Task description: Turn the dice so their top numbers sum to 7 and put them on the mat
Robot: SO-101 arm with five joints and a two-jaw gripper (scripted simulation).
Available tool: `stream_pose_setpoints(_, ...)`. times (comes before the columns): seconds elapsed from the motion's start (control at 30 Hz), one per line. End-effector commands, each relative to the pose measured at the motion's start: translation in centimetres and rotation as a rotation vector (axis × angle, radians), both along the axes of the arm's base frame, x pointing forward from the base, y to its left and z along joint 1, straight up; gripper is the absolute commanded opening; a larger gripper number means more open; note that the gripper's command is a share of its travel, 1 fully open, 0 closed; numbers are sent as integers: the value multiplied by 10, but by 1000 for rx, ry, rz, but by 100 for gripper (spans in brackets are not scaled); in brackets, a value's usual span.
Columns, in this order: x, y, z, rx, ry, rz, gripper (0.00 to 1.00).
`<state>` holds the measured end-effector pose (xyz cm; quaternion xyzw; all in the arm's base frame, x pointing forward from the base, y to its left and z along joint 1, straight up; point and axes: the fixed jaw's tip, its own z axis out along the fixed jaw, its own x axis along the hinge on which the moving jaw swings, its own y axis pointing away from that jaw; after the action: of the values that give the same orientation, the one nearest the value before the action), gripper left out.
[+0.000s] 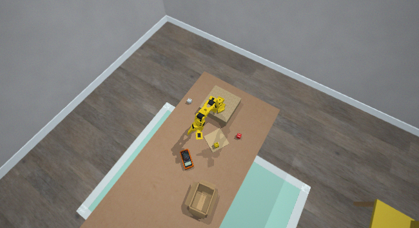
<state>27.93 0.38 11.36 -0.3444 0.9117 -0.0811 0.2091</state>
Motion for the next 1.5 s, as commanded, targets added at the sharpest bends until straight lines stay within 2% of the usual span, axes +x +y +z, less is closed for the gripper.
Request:
stream_pose_setpoints(0.0,-4,-46,-1,-42,-18,-80,35)
stream_pose_setpoints(0.23,-32,-121,-6,-114,4,-225,35)
stream_pose_setpoints(0.3,-32,-121,-6,-114,4,-225,35)
stream_pose_setpoints(0.53,-80,-184,-12,-180,47,-369,35)
stream_pose_setpoints(0.73,-129,-222,-16,-223,93,-481,35)
stream_pose_setpoints(0.8,-146,-230,-18,-235,109,-515,35)
stream_pose_setpoints(0.87,-146,-230,-18,-235,109,-515,35)
stream_pose_setpoints(1.07,-190,-247,-21,-261,155,-601,35)
stream_pose_setpoints(1.23,-218,-254,-24,-273,187,-654,35)
stream_pose_setpoints(1.37,-235,-256,-25,-280,205,-684,35)
stream_pose_setpoints(1.47,-238,-256,-25,-281,209,-690,35)
